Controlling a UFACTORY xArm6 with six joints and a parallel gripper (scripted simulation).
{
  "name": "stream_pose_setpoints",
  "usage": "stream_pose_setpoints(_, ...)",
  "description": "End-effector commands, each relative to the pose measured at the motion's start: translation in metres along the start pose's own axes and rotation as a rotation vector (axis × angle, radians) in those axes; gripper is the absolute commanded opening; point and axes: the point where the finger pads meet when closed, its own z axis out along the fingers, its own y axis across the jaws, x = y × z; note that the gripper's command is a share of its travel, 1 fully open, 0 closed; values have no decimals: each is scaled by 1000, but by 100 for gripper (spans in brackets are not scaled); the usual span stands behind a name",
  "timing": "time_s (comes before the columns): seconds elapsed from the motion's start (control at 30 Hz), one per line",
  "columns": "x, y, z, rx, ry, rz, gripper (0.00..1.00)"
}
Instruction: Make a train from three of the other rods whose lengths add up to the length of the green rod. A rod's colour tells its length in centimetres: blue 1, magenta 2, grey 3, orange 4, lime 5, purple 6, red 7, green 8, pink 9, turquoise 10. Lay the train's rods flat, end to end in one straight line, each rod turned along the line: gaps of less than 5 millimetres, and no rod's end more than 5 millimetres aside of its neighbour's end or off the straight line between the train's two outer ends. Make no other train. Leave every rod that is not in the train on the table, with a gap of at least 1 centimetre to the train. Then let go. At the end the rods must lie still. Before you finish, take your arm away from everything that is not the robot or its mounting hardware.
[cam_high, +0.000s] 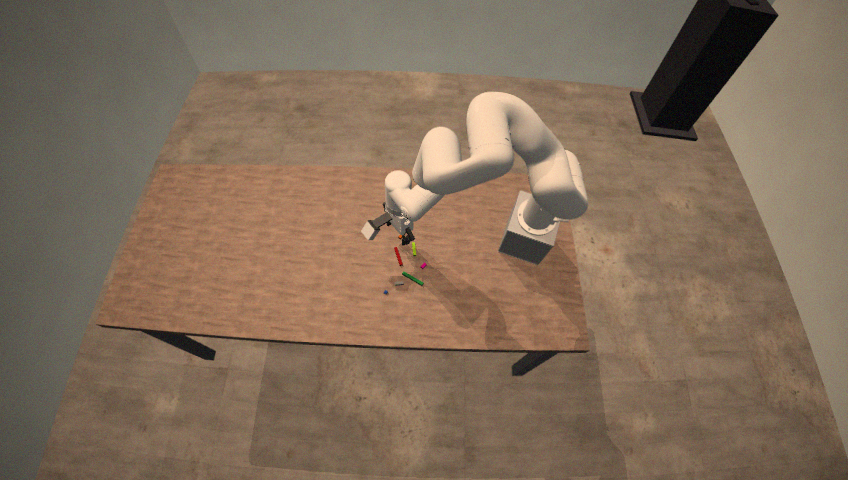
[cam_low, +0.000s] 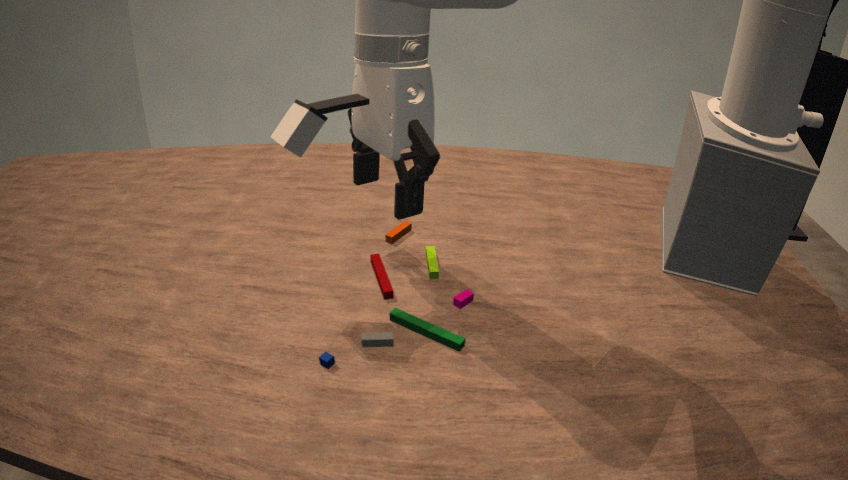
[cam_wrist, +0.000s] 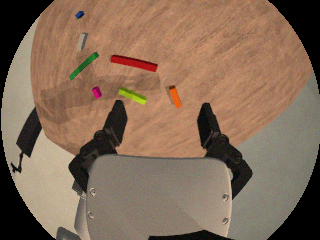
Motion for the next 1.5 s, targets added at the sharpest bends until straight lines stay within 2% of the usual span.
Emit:
stream_pose_setpoints(0.0,2,0,-1,-3,-39,162,100)
stream_pose_setpoints(0.13,3,-1,-1,-4,-39,217,100)
stream_pose_setpoints(0.23,3,-2,-1,-6,-39,340,100)
stream_pose_setpoints(0.63,5,-4,-1,-12,-38,618,100)
stream_pose_setpoints(1.47,5,-5,-1,-12,-38,660,100)
